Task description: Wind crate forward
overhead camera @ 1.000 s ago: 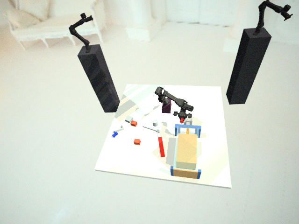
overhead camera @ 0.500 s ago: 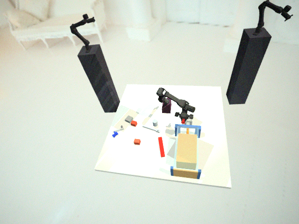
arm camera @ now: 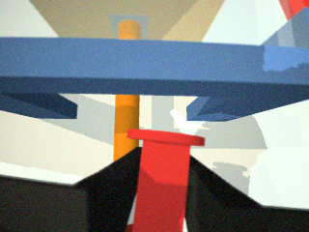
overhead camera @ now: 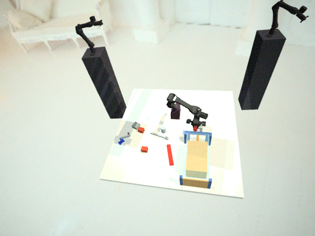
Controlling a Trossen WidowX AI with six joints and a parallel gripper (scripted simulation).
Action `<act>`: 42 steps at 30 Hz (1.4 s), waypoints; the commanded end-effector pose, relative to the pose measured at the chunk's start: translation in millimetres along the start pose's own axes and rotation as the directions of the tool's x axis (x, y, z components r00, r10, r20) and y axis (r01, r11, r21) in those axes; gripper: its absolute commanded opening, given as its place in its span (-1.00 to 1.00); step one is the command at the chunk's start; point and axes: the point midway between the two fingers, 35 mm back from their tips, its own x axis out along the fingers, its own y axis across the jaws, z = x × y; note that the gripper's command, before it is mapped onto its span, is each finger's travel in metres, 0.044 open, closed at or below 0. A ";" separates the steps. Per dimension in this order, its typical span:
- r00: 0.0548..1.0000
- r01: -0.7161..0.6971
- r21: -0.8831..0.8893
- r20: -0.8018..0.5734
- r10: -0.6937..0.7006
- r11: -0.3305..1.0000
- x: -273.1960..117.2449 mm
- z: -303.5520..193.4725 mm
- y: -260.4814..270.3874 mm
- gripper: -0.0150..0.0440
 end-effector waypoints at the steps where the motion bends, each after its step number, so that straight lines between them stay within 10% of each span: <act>1: 1.000 -0.019 0.021 -0.009 0.019 1.000 0.9 -0.6 12.0 -0.49; 42: 1.000 -0.023 0.023 -0.009 0.023 0.999 -6.8 -10.5 63.4 -0.49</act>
